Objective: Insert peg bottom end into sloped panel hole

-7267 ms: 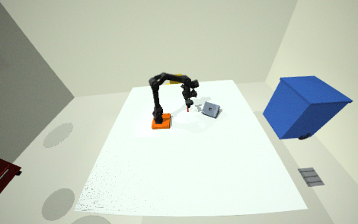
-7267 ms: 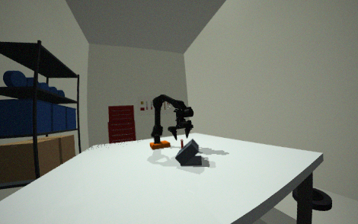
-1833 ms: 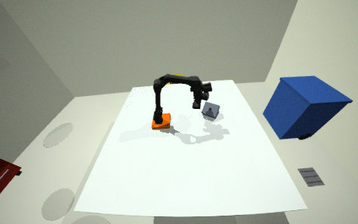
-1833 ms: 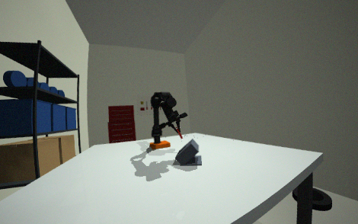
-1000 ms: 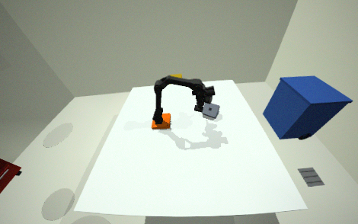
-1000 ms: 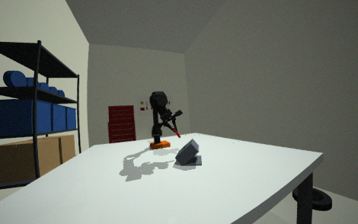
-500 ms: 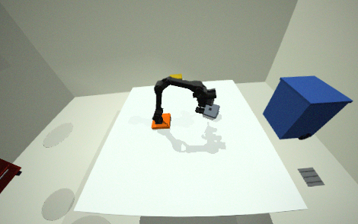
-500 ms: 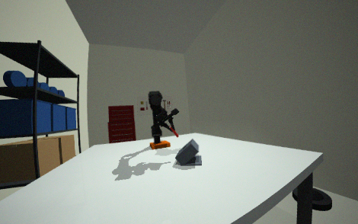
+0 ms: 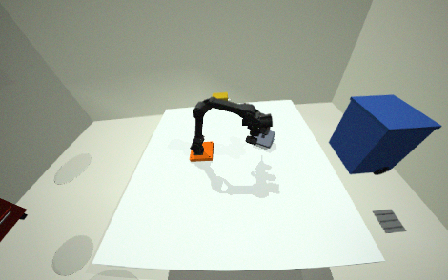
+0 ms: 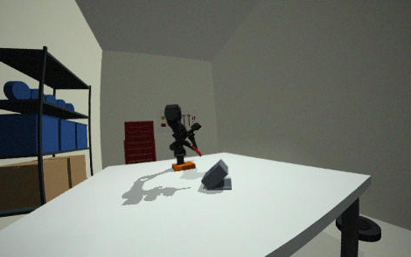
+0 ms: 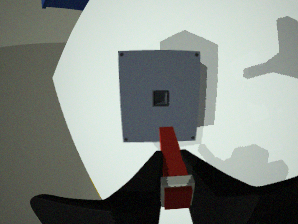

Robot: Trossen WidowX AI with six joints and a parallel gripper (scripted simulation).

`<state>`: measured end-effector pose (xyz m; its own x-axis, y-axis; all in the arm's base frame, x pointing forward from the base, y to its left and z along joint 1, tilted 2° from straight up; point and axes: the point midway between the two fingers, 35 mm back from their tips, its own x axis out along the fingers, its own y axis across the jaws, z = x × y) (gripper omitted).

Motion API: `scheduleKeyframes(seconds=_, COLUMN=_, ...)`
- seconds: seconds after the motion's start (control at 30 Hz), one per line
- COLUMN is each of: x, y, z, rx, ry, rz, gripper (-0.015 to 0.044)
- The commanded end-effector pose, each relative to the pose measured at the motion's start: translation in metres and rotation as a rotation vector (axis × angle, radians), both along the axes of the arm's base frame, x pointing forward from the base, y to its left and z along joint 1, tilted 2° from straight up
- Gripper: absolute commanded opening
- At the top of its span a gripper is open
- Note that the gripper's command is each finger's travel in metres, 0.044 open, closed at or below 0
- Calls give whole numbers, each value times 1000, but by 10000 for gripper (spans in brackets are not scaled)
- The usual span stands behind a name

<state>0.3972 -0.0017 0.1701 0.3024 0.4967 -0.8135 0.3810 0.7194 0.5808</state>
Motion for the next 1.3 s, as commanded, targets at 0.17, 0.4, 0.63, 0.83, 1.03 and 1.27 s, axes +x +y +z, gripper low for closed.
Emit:
scheduleKeyframes(seconds=0.17, x=8, y=0, z=-7, rx=17, ry=-6, rz=-17, gripper=0)
scheduleKeyframes(seconds=0.4, x=15, y=5, z=-19, rx=26, ry=-11, rz=-26, gripper=0)
scheduleKeyframes(seconds=0.63, x=22, y=11, z=-31, rx=35, ry=-17, rz=-36, gripper=0)
scheduleKeyframes(seconds=0.83, x=25, y=14, z=-38, rx=41, ry=-20, rz=-42, gripper=0)
scheduleKeyframes(seconds=1.03, x=26, y=15, z=-40, rx=44, ry=-21, rz=-42, gripper=0)
scheduleKeyframes(seconds=1.27, x=29, y=18, z=-46, rx=44, ry=-22, rz=-43, gripper=0)
